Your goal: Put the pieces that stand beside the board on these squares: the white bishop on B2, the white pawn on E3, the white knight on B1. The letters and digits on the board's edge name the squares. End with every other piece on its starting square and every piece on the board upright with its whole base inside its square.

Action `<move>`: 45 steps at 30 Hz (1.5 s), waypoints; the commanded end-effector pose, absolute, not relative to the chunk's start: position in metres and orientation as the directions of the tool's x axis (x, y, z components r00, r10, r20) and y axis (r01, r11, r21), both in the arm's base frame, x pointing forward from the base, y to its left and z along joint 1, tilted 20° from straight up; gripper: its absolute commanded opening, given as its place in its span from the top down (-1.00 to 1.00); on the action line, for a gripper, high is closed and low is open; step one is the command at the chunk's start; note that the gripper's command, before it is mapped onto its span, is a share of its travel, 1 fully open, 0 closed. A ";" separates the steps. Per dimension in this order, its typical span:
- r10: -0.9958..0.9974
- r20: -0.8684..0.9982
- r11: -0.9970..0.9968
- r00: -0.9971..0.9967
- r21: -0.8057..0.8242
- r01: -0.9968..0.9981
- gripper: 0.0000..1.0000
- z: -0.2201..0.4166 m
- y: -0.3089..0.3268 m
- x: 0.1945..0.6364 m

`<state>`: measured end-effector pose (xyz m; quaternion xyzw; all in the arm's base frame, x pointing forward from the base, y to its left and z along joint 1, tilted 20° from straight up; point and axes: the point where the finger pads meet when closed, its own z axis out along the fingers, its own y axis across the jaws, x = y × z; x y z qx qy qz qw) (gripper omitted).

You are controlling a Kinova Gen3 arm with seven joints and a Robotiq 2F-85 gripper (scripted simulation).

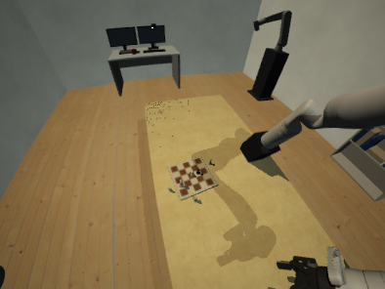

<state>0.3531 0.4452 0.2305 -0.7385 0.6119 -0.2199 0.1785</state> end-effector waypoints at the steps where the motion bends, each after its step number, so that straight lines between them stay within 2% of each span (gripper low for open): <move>1: -0.982 0.106 -0.188 0.155 -0.531 -0.826 -1.00 0.230 0.446 0.353; 2: -0.981 0.134 -0.190 0.141 -0.506 -0.842 -1.00 0.212 0.438 0.359; 10: -0.981 0.134 -0.190 0.141 -0.506 -0.842 -1.00 0.212 0.438 0.359; 11: -0.979 0.162 -0.191 0.128 -0.480 -0.856 -1.00 0.194 0.430 0.365; 28: -0.975 0.188 -0.192 0.117 -0.455 -0.870 -1.00 0.178 0.421 0.369; 33: -0.966 0.240 -0.192 0.098 -0.405 -0.894 -1.00 0.146 0.405 0.377; 38: -0.932 0.354 -0.184 0.073 -0.291 -0.939 -1.00 0.077 0.364 0.385; 45: -0.889 0.454 -0.167 0.067 -0.183 -0.969 -1.00 0.019 0.323 0.384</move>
